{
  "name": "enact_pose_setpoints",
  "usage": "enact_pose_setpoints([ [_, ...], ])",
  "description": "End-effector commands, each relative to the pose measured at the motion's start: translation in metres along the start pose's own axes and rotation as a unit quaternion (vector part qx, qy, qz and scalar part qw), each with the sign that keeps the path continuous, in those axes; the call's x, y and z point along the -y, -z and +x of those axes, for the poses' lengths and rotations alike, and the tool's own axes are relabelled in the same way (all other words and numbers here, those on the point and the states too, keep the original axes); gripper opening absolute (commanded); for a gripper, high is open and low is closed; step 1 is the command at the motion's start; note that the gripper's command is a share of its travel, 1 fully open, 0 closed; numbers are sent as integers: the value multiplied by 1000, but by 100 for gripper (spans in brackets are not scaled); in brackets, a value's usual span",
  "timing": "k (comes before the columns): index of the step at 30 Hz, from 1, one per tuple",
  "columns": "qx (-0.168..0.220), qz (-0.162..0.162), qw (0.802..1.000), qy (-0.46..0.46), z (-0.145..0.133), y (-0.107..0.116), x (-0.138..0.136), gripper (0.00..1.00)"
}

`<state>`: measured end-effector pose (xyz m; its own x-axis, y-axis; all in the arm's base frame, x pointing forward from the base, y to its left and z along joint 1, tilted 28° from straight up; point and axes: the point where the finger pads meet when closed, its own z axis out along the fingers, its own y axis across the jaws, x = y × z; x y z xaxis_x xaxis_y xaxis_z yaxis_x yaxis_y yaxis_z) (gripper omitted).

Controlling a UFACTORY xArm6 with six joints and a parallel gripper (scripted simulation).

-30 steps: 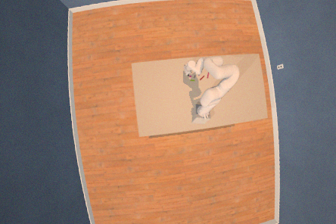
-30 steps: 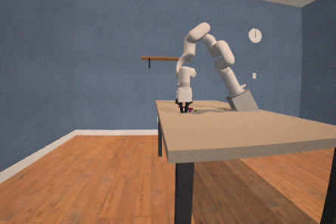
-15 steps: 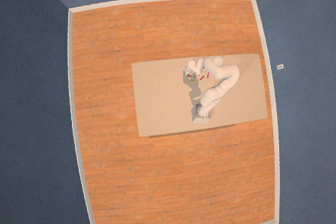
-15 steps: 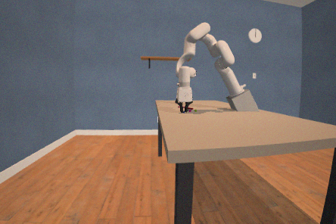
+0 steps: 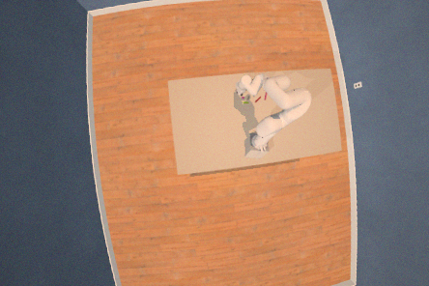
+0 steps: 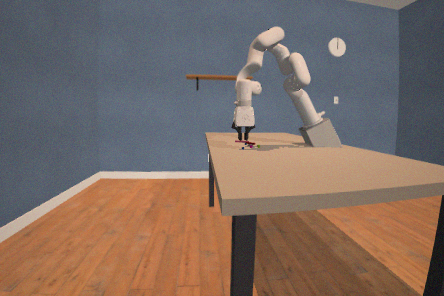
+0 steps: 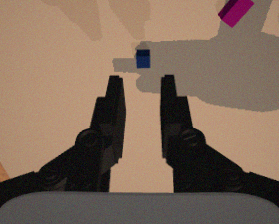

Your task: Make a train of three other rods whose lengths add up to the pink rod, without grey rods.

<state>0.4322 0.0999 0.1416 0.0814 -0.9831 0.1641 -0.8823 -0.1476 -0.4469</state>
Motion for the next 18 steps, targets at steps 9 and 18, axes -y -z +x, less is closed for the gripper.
enact_pose_setpoints([
  [9, 1, -1, 1000, 0, 1, 48, 2, 24],
  [18, 1, -1, 1000, 0, 1, 48, 2, 100],
])
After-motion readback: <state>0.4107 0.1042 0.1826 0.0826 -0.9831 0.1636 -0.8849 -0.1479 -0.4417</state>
